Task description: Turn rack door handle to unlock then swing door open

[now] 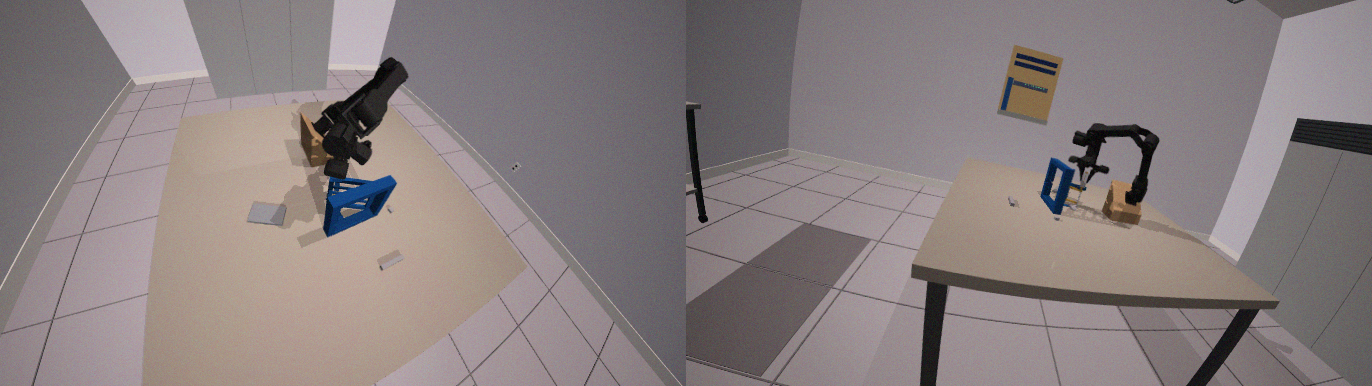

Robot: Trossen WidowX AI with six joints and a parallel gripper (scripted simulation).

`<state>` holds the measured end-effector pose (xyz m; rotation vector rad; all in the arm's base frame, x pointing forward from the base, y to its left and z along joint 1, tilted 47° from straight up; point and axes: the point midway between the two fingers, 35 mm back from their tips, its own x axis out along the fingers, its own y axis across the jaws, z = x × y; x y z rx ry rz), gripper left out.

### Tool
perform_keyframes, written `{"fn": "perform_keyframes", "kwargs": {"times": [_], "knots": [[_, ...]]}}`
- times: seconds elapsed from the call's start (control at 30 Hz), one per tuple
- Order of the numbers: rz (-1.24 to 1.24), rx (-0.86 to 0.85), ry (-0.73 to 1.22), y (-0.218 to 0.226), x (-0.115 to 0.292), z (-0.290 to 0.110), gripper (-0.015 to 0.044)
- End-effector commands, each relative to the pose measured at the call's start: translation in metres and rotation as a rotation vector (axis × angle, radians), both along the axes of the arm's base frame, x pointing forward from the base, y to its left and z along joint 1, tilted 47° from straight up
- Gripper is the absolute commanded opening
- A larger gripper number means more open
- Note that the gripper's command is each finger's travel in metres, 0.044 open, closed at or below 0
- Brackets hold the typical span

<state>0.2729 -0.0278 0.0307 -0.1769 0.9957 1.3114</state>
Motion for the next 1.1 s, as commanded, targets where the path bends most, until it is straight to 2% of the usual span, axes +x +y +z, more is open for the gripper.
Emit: {"fn": "perform_keyframes", "kwargs": {"times": [0.0, 1.07], "knots": [[-0.067, -0.005, 0.063, 0.005, -0.007, 0.006, 0.0025], [-0.442, -0.041, 0.458, 0.050, -0.040, 0.056, 0.0025]]}}
